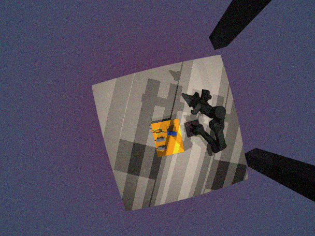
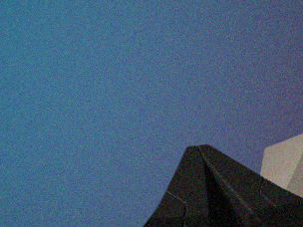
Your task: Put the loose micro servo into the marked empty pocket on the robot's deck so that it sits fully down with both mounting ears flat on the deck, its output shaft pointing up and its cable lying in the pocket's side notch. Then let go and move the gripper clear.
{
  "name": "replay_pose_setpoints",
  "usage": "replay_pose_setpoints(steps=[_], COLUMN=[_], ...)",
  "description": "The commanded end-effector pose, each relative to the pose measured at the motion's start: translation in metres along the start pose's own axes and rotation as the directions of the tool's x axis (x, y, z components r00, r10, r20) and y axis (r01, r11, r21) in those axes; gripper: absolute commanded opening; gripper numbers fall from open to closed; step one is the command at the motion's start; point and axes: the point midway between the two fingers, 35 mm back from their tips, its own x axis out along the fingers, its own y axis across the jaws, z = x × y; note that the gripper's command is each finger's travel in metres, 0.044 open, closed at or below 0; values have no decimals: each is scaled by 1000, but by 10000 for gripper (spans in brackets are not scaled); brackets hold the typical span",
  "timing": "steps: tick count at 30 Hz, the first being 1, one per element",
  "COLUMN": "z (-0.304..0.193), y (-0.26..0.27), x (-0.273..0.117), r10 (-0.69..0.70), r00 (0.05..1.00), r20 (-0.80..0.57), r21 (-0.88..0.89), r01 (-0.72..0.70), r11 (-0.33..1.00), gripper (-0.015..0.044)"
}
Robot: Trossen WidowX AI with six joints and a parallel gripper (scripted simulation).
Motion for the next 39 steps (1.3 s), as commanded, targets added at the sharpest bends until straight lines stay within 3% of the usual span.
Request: replay_pose_setpoints(steps=[1, 21, 39], z=[-10, -85, -178], y=[-18, -80, -139], x=[14, 64, 83], r10=[-48, -228, -428], r00=[998, 928, 742], r20=[-42, -295, -516], r21=[-13, -180, -451], r01=[47, 180, 190], r11=[999, 967, 872], gripper=[0, 0, 0])
